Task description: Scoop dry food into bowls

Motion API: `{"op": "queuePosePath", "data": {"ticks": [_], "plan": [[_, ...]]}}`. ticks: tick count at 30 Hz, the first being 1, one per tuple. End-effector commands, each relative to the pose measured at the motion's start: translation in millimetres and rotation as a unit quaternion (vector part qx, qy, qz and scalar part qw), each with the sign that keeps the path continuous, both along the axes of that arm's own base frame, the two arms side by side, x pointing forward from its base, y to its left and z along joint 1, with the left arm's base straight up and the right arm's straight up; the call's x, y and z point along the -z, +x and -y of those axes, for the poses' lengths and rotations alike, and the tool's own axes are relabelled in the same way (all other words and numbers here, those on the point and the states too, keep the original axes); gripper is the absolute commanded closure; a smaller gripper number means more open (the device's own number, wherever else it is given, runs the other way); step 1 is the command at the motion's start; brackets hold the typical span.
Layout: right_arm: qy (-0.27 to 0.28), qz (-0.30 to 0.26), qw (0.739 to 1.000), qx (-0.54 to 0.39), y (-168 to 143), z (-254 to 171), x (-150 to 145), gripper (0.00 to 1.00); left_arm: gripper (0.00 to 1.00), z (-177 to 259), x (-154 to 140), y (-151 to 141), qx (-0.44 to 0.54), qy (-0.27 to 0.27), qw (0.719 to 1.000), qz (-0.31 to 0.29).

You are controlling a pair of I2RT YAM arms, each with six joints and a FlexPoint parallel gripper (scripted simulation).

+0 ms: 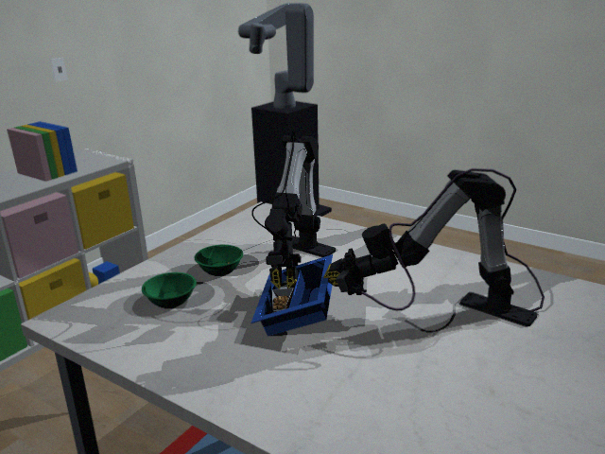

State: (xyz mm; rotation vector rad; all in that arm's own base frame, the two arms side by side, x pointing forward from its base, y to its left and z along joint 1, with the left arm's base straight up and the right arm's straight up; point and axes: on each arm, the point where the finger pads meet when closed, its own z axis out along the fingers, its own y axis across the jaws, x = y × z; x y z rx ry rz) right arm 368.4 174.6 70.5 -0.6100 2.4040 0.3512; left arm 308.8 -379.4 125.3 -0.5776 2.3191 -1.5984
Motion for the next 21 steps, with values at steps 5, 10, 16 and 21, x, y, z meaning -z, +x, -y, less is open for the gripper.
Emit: {"op": "queuePosePath", "data": {"ticks": [5,10,16,21], "plan": [[0.013,0.097,0.995,0.015,12,-6,-28,1.0,1.0,12,-22,3,0.016,-0.023,0.999,0.032],[0.006,0.134,0.991,0.012,10,-7,-30,1.0,1.0,12,-22,3,0.016,-0.023,0.999,0.032],[0.0,0.129,0.992,0.004,-1,-11,-15,1.0,1.0,12,-22,3,0.016,-0.023,0.999,0.032],[0.011,0.131,0.991,0.011,-3,-14,-19,1.0,1.0,12,-22,3,0.016,-0.023,0.999,0.032]]}}
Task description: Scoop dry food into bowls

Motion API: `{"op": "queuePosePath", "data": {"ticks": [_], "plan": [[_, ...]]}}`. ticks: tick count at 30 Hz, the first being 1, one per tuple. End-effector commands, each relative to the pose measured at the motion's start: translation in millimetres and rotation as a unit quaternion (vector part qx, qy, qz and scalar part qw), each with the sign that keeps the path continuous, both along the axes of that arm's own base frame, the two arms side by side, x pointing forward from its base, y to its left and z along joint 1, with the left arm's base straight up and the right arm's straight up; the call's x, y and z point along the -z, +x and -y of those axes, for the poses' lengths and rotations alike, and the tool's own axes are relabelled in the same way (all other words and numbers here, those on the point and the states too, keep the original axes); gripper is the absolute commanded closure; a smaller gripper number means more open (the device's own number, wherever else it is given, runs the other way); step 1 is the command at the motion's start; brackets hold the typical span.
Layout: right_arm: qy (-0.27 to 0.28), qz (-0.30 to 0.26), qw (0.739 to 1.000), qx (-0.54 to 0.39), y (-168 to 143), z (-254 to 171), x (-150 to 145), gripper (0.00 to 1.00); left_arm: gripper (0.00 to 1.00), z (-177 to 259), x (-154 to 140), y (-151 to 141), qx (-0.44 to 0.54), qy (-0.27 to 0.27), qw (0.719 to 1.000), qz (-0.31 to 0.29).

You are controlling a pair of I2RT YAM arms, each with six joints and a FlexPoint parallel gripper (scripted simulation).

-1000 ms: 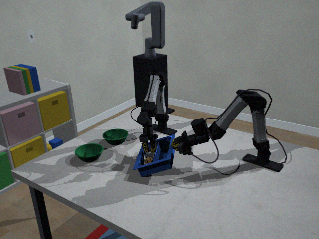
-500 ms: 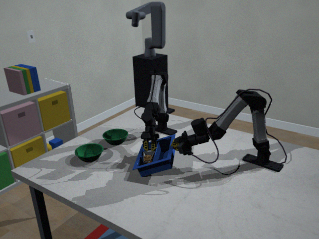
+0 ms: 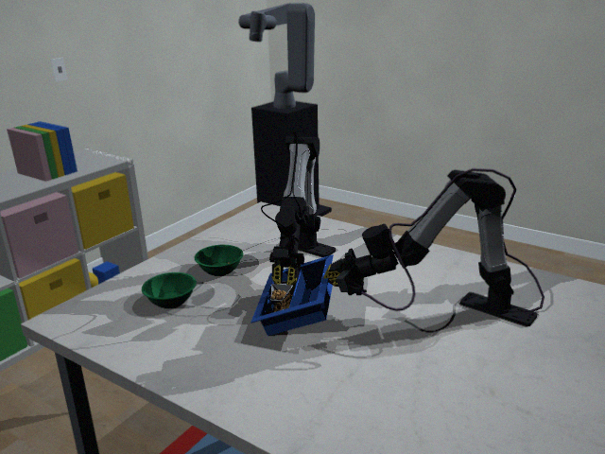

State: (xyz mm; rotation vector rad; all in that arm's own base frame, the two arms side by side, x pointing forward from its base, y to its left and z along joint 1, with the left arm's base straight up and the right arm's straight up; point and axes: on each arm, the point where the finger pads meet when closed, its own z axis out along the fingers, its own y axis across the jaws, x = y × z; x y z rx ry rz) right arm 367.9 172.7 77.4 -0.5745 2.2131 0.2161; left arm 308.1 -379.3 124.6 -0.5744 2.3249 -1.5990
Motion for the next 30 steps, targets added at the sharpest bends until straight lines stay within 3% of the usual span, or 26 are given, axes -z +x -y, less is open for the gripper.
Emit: {"op": "queuePosePath", "data": {"ticks": [1,4,6,10,12,14,15,27,30], "plan": [[0.027,0.026,0.999,-0.016,-3,-16,-15,1.0,1.0,13,-23,3,0.014,-0.024,0.999,0.033],[0.023,0.016,0.999,-0.02,-5,-17,-7,1.0,1.0,13,-23,3,0.015,-0.024,0.999,0.033],[0.014,0.041,0.999,0.003,2,-1,-18,1.0,1.0,13,-23,3,0.015,-0.024,0.999,0.033],[0.021,0.04,0.999,-0.008,0,-7,-20,1.0,1.0,13,-23,3,0.015,-0.024,0.999,0.033],[0.035,0.057,0.998,-0.006,11,-13,-42,1.0,1.0,13,-23,3,0.015,-0.024,0.999,0.033],[0.035,0.057,0.998,-0.006,11,-13,-42,1.0,1.0,13,-23,3,0.015,-0.024,0.999,0.033],[0.019,0.013,1.0,-0.002,-1,-7,-31,1.0,1.0,13,-23,3,0.015,-0.024,0.999,0.033],[0.027,0.013,1.0,0.008,1,-7,-74,1.0,1.0,13,-23,3,0.015,-0.024,0.999,0.033],[0.031,0.022,0.999,0.008,7,-7,-70,1.0,1.0,13,-23,3,0.015,-0.024,0.999,0.033]]}}
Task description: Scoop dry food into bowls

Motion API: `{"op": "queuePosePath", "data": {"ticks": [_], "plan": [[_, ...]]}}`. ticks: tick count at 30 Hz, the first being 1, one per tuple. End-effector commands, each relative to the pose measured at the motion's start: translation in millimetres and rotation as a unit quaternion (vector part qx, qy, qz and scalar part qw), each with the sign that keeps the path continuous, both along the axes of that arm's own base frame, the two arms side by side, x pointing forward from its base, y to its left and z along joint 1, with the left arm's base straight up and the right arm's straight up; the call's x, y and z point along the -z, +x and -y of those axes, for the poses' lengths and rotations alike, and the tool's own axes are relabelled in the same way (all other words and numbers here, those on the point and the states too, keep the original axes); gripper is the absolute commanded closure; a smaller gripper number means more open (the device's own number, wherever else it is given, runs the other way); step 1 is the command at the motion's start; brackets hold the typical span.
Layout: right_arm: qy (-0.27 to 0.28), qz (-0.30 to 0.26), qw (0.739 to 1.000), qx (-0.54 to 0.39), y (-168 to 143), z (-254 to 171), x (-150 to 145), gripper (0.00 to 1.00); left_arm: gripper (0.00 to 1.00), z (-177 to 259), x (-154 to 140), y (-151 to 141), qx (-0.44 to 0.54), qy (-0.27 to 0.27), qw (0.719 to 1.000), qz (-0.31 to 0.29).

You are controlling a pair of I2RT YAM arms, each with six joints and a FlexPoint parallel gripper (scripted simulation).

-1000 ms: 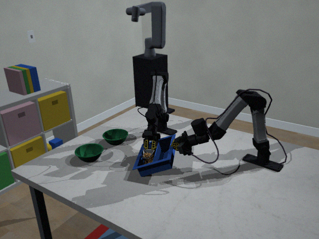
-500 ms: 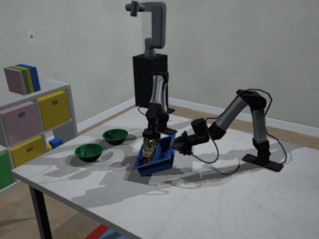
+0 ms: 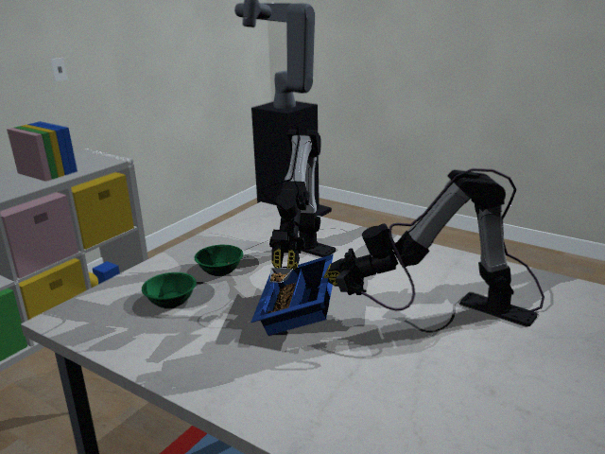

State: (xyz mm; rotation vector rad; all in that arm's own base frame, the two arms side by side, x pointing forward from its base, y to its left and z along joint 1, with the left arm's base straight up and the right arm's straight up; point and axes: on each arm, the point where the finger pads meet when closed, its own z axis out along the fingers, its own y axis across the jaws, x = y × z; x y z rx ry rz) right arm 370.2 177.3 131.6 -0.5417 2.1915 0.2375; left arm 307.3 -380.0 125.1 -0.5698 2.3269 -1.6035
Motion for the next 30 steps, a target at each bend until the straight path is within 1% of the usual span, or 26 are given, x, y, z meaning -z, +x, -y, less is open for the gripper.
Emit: {"op": "queuePosePath", "data": {"ticks": [1,2,5,7,8,10,11,12,16,18,20,21,25,30], "plan": [[0.015,0.013,1.0,0.001,4,-3,-15,1.0,1.0,13,-22,4,0.012,-0.023,0.999,0.033],[0.011,0.014,1.0,-0.002,2,0,-6,1.0,1.0,13,-22,4,0.012,-0.023,0.999,0.033],[0.008,0.016,1.0,-0.006,-1,1,-6,1.0,1.0,13,-22,4,0.012,-0.023,0.999,0.033],[0.013,0.027,1.0,-0.006,4,0,-17,1.0,1.0,13,-22,4,0.012,-0.023,0.999,0.033],[0.036,0.051,0.998,-0.01,8,-13,-43,1.0,1.0,13,-22,4,0.012,-0.023,0.999,0.033],[0.034,0.047,0.998,-0.009,8,-12,-40,1.0,1.0,13,-22,4,0.012,-0.023,0.999,0.033],[0.01,0.018,1.0,-0.006,7,-1,-21,1.0,1.0,13,-22,4,0.012,-0.023,0.999,0.033],[0.003,0.002,1.0,-0.007,7,1,-10,1.0,1.0,13,-22,4,0.012,-0.023,0.999,0.033],[-0.011,-0.036,0.999,-0.006,6,20,3,1.0,1.0,13,-22,4,0.012,-0.023,0.999,0.033],[-0.011,-0.036,0.999,-0.006,6,20,3,1.0,1.0,13,-22,4,0.012,-0.023,0.999,0.033],[-0.012,-0.046,0.999,-0.003,9,29,4,1.0,1.0,13,-22,4,0.012,-0.023,0.999,0.033],[-0.011,-0.043,0.999,0.002,12,34,3,1.0,1.0,13,-22,4,0.012,-0.023,0.999,0.033],[-0.015,-0.067,0.997,0.019,17,59,9,1.0,1.0,13,-22,4,0.012,-0.023,0.999,0.033],[-0.013,-0.082,0.996,0.04,24,88,11,1.0,1.0,13,-22,4,0.012,-0.023,0.999,0.033]]}}
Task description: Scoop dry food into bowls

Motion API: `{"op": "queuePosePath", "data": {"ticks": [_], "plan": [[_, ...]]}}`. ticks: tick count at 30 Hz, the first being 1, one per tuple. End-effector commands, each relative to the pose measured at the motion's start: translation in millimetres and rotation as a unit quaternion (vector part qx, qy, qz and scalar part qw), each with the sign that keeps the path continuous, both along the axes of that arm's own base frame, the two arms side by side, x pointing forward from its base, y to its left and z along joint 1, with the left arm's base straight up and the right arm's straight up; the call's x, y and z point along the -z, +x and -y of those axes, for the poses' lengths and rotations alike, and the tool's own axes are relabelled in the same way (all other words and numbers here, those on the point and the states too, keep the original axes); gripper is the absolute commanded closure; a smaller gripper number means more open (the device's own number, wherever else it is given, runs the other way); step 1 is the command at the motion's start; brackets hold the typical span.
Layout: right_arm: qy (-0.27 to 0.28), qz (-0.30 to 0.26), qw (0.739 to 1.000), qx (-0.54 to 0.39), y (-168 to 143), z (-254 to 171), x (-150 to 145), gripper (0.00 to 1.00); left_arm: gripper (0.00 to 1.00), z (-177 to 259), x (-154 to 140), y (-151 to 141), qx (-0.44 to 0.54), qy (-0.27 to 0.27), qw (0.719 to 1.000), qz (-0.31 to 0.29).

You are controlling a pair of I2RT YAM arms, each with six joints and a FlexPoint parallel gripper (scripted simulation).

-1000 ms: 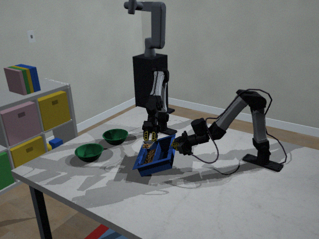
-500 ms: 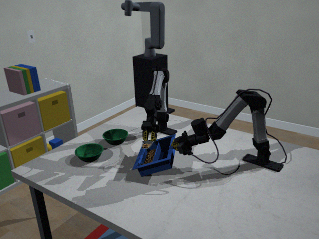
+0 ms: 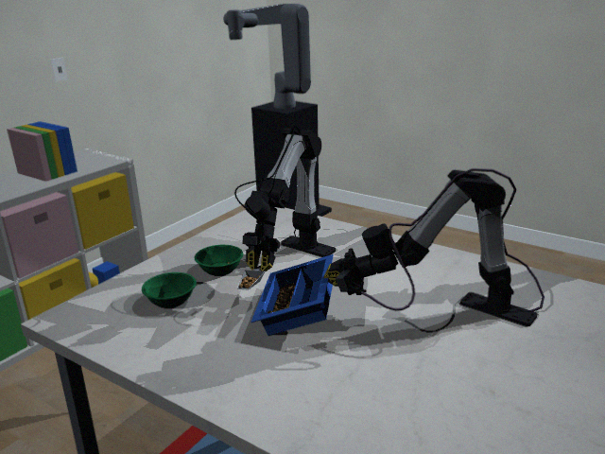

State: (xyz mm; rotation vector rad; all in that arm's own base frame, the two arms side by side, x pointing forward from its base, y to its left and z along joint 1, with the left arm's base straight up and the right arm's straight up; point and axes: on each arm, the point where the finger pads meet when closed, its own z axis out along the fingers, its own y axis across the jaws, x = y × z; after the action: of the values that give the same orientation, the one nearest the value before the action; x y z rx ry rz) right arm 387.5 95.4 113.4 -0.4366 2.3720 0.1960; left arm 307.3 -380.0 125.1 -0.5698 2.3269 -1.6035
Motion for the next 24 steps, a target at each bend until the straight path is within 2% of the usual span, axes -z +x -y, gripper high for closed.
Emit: {"op": "queuePosePath", "data": {"ticks": [1,6,7,20,24], "plan": [[0.004,-0.007,1.0,-0.008,7,12,-7,1.0,1.0,13,-22,4,0.012,-0.023,0.999,0.033],[0.008,-0.003,1.0,0.005,12,27,-13,1.0,1.0,13,-22,4,0.012,-0.023,0.999,0.033],[0.008,-0.016,1.0,0.011,12,34,-5,1.0,1.0,13,-22,4,0.012,-0.023,0.999,0.033],[0.025,-0.038,0.997,0.068,23,113,-4,1.0,1.0,13,-22,4,0.012,-0.023,0.999,0.033],[0.029,-0.04,0.996,0.076,25,124,-3,1.0,1.0,13,-22,4,0.012,-0.023,0.999,0.033]]}}
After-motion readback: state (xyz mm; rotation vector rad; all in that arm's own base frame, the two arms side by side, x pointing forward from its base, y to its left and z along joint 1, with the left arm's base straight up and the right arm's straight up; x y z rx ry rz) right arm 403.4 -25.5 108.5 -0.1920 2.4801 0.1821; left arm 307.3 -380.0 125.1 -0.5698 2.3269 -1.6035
